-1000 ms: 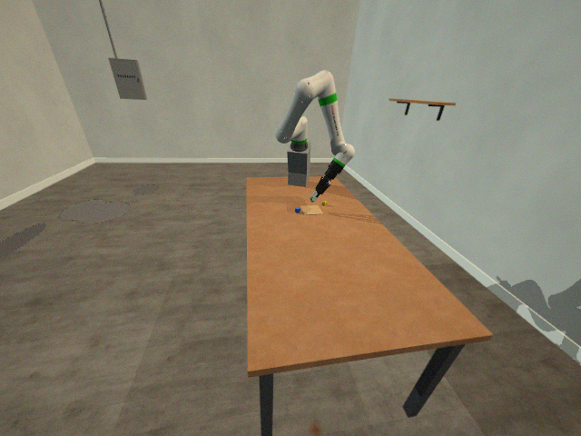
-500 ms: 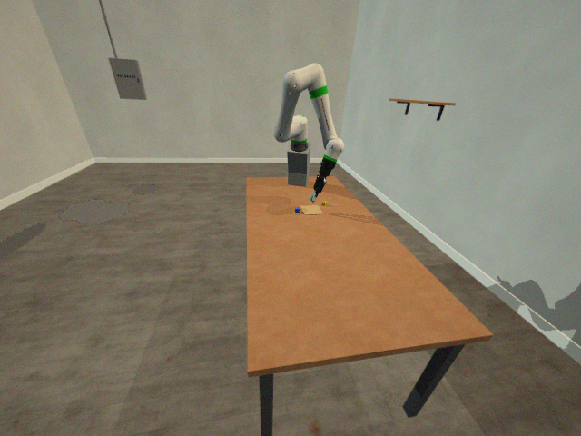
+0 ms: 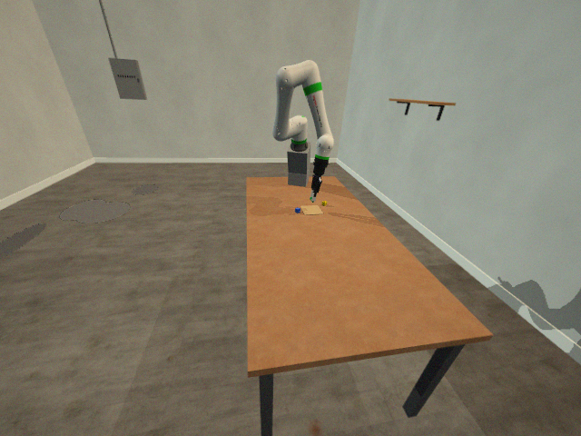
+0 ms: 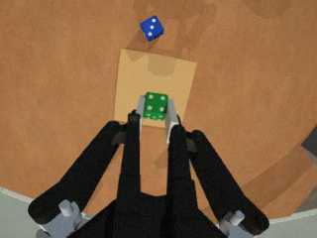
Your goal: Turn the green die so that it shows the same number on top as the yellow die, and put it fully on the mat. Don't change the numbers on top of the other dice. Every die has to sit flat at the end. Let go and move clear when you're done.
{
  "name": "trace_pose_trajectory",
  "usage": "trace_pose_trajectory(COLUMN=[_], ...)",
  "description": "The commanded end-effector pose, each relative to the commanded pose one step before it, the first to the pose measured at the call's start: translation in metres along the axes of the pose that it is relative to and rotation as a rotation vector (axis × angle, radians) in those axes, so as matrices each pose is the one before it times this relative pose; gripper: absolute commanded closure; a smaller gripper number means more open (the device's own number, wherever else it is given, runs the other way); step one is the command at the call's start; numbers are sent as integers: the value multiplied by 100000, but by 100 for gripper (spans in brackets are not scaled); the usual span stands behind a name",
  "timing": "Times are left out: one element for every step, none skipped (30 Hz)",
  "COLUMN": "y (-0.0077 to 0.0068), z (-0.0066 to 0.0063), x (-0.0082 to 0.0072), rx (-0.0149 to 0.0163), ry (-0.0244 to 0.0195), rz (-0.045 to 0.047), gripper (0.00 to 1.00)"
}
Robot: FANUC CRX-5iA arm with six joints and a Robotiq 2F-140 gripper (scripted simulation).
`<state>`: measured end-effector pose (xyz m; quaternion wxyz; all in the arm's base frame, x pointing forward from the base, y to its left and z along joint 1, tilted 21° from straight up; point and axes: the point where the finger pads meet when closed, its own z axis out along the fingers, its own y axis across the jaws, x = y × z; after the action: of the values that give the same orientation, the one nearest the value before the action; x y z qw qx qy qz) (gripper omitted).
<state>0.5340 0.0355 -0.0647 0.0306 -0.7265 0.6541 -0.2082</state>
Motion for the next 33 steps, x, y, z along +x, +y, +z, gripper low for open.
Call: trace_pose_trajectory(y=[-37, -132, -107, -34, 0, 0, 0, 2, 5, 9, 15, 22, 30, 39, 49, 59, 0, 0, 68, 75, 79, 78, 72, 61, 44, 23, -1, -26, -50, -71, -86, -96, -99], z=[9, -72, -58, -41, -20, -3, 0, 2, 4, 8, 12, 17, 21, 25, 28, 30, 0, 0, 31, 31, 30, 27, 24, 21, 17, 12, 8, 5, 2, 0, -2, -3, -3], x=[53, 19, 16, 186, 151, 24, 2, 14, 37, 66, 99, 134, 166, 193, 212, 221, 0, 0, 219, 205, 180, 144, 100, 51, 0, -50, -96, -135, -166, -186, -195, -194, -184], rx=[-1240, 615, 494, 155, 0, 0, -3, -21, -52, -95, -144, -197, -249, -296, -336, -363, 0, 0, -375, -370, -345, -301, -238, -160, -69, 28, 125, 216, 295, 357, 396, 412, 405], ry=[-8340, -1717, -1192, -348, 0, 0, -4, -25, -63, -117, -184, -263, -356, -460, -576, -703, 0, 0, -839, -979, -1120, -1257, -1383, -1492, -1578, -1636, -1663, -1655, -1612, -1535, -1427, -1293, -1138], rz=[-455, 13, 12, 4, 0, 0, 1, 7, 17, 30, 45, 61, 76, 88, 98, 102, 0, 0, 101, 94, 81, 62, 37, 8, -23, -56, -87, -116, -140, -157, -167, -168, -162], gripper=[84, 84, 84, 84, 84, 84, 84, 84, 84, 84, 84, 84, 84, 84, 84, 84, 84, 84, 84, 84, 84, 84, 84, 84, 84, 84, 84, 84, 84, 84, 84, 84, 84])
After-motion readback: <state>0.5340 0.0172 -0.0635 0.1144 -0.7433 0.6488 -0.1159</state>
